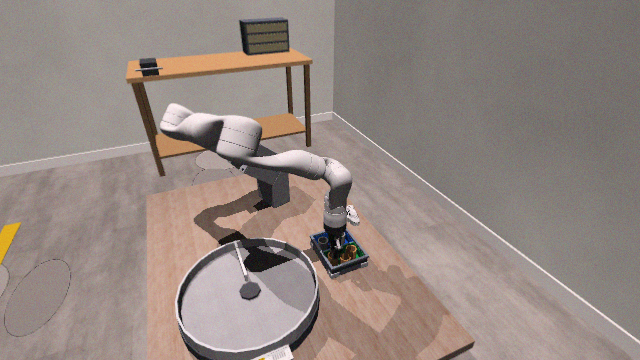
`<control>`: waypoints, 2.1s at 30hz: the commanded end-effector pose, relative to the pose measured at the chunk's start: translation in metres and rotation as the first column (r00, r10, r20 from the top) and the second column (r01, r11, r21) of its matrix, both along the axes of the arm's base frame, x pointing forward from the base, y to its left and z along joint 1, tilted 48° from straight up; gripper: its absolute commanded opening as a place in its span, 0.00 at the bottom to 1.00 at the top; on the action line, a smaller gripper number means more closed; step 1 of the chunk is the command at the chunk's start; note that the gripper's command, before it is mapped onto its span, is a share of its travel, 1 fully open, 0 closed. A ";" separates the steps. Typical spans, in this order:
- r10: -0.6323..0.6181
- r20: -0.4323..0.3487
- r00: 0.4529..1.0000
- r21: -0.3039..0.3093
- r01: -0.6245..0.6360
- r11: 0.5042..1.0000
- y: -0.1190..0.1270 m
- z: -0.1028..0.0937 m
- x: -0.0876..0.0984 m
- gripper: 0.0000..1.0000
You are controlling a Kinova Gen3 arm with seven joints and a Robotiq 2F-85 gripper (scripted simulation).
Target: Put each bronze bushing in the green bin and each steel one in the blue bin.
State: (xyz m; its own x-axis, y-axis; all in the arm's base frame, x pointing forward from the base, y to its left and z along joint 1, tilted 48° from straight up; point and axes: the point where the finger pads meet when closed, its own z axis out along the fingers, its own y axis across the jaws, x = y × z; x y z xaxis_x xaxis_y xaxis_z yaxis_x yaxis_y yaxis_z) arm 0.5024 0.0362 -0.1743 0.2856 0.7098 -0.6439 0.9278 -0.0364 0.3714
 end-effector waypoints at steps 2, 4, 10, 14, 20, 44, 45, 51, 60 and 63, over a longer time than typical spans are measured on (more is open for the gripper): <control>0.002 0.002 1.000 0.002 -0.002 1.000 0.002 0.001 0.001 0.19; 0.002 0.002 1.000 0.002 -0.002 1.000 0.002 0.001 0.001 0.19; 0.002 0.002 1.000 0.002 -0.002 1.000 0.030 0.028 -0.009 0.19; 0.002 0.002 1.000 0.002 -0.002 1.000 0.037 0.035 -0.012 0.19; 0.002 0.002 1.000 0.002 -0.002 1.000 0.073 0.069 -0.024 0.19; 0.002 0.001 1.000 0.001 -0.002 1.000 0.073 0.068 -0.024 0.19; 0.002 0.001 1.000 0.001 -0.002 1.000 0.073 0.068 -0.024 0.19; 0.002 0.001 1.000 0.001 -0.002 1.000 0.073 0.068 -0.024 0.19; 0.002 0.001 1.000 0.001 -0.002 1.000 0.073 0.068 -0.024 0.19; 0.002 0.001 1.000 0.001 -0.002 1.000 0.073 0.068 -0.024 0.19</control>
State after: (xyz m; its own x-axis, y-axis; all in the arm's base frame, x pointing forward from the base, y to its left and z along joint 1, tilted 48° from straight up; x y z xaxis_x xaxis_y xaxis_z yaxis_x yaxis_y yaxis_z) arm 0.4781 0.1075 -0.1065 0.2855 0.7098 -0.6439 0.9277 -0.0360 0.3716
